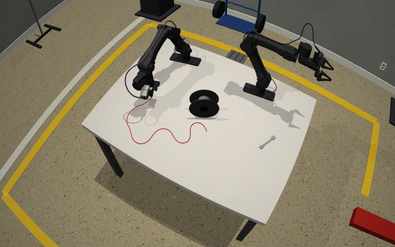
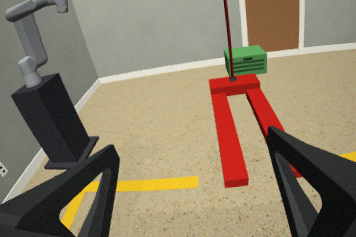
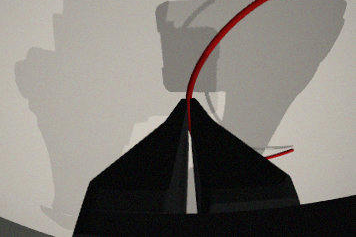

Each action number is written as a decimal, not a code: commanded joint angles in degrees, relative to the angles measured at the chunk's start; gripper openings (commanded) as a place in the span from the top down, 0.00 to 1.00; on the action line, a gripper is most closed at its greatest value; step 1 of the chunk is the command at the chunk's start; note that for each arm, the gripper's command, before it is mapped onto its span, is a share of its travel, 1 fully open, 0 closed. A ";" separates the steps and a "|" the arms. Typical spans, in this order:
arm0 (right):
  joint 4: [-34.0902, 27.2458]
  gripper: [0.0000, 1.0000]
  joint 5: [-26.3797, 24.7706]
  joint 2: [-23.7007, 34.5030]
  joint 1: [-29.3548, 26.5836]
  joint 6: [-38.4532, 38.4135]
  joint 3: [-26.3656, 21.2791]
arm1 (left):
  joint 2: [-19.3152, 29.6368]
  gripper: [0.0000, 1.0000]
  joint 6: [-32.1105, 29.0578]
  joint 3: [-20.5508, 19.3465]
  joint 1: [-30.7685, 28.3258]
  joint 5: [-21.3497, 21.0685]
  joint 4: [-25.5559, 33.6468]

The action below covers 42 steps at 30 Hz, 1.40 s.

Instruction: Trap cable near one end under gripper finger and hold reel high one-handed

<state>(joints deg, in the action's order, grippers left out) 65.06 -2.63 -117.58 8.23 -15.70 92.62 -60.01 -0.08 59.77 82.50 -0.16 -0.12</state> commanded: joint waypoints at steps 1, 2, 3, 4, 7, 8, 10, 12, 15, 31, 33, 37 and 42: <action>1.24 1.00 -2.71 2.79 1.09 3.42 2.85 | -0.54 0.00 0.39 -0.34 -0.24 0.63 -0.50; 1.34 1.00 -3.32 3.14 1.33 4.43 2.93 | -0.54 0.00 0.39 -0.34 -0.24 0.63 -0.50; 1.46 1.00 -3.96 3.52 1.59 5.51 3.03 | -0.54 0.00 0.39 -0.34 -0.24 0.63 -0.50; 1.60 1.00 -4.63 3.93 1.86 6.66 3.13 | -0.54 0.00 0.39 -0.34 -0.24 0.63 -0.50; 2.14 1.00 -6.79 5.17 2.76 10.49 3.13 | -0.54 0.00 0.39 -0.34 -0.24 0.63 -0.50; 2.25 1.00 -7.55 5.67 3.08 11.89 3.22 | -0.54 0.00 0.39 -0.34 -0.24 0.63 -0.50; 2.38 1.00 -9.11 6.77 3.72 14.89 3.29 | -0.54 0.00 0.39 -0.34 -0.24 0.63 -0.50; 1.81 1.00 -10.74 8.02 4.38 18.08 3.36 | -0.54 0.00 0.39 -0.34 -0.24 0.63 -0.50; 0.84 1.00 -12.33 9.19 4.99 21.54 2.53 | -0.54 0.00 0.39 -0.34 -0.24 0.63 -0.50; -7.06 1.00 -20.83 20.14 8.11 51.06 -5.91 | -0.54 0.00 0.39 -0.34 -0.24 0.63 -0.50; -7.06 1.00 -20.83 20.14 8.11 51.06 -5.91 | -0.54 0.00 0.39 -0.34 -0.24 0.63 -0.50; -11.57 1.00 -21.19 23.44 9.11 58.91 -9.75 | -0.54 0.00 0.39 -0.34 -0.24 0.63 -0.50; -14.70 1.00 -21.05 26.39 8.98 66.65 -11.86 | -0.54 0.00 0.39 -0.34 -0.24 0.63 -0.50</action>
<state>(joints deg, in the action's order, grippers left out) 54.57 -22.72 -94.43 16.71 44.12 81.73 -60.01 -0.08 59.77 82.50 -0.16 -0.12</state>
